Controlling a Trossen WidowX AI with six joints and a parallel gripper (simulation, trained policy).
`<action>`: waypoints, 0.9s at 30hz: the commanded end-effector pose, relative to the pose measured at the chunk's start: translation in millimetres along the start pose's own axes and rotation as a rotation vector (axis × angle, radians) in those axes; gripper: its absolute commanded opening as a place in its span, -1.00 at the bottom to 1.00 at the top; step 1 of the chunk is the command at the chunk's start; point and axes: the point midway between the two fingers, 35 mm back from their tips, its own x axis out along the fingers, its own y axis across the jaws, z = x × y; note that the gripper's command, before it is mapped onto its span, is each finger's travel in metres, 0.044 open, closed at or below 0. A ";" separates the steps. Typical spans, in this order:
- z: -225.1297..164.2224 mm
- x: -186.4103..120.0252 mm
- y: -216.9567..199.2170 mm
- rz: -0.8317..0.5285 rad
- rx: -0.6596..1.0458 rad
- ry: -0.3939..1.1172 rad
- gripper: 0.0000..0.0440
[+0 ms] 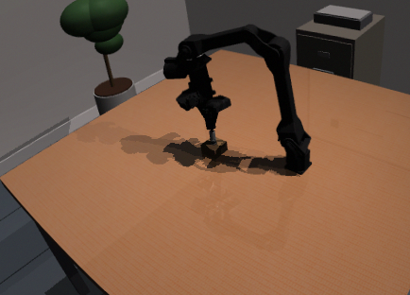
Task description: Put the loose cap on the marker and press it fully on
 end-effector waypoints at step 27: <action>1.4 63.4 1.6 0.060 -0.085 0.000 -0.97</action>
